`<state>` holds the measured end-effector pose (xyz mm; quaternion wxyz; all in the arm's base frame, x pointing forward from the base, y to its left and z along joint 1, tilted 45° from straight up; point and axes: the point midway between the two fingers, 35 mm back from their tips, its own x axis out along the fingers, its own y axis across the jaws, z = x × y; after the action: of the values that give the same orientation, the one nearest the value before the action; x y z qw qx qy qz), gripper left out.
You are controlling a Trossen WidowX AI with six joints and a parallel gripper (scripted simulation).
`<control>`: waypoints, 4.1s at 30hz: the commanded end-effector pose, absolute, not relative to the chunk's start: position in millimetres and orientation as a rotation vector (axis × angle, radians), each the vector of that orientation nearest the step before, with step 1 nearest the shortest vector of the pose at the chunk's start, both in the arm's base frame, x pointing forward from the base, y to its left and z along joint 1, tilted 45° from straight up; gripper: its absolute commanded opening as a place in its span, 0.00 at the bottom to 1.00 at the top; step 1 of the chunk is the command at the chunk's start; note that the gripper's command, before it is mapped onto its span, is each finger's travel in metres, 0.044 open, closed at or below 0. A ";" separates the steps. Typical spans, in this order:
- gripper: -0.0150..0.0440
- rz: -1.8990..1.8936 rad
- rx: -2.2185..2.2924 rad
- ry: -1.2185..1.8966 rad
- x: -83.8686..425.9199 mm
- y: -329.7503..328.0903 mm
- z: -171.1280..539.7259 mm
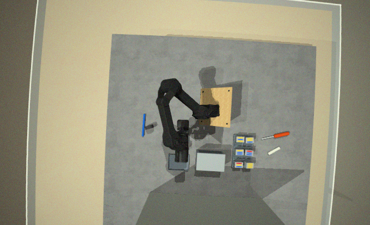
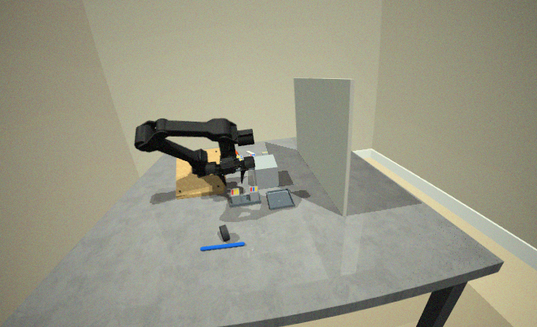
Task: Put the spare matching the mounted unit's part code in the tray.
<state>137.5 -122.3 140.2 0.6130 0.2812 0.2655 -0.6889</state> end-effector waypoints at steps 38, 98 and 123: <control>0.76 -1.588 0.644 0.605 132.0 -170.6 94.4; 0.25 -1.589 0.643 0.608 138.4 -117.0 148.0; 0.25 -1.584 0.644 0.613 177.1 -101.7 188.2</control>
<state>160.7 -100.5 184.7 0.6144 0.2808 0.2631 -0.6888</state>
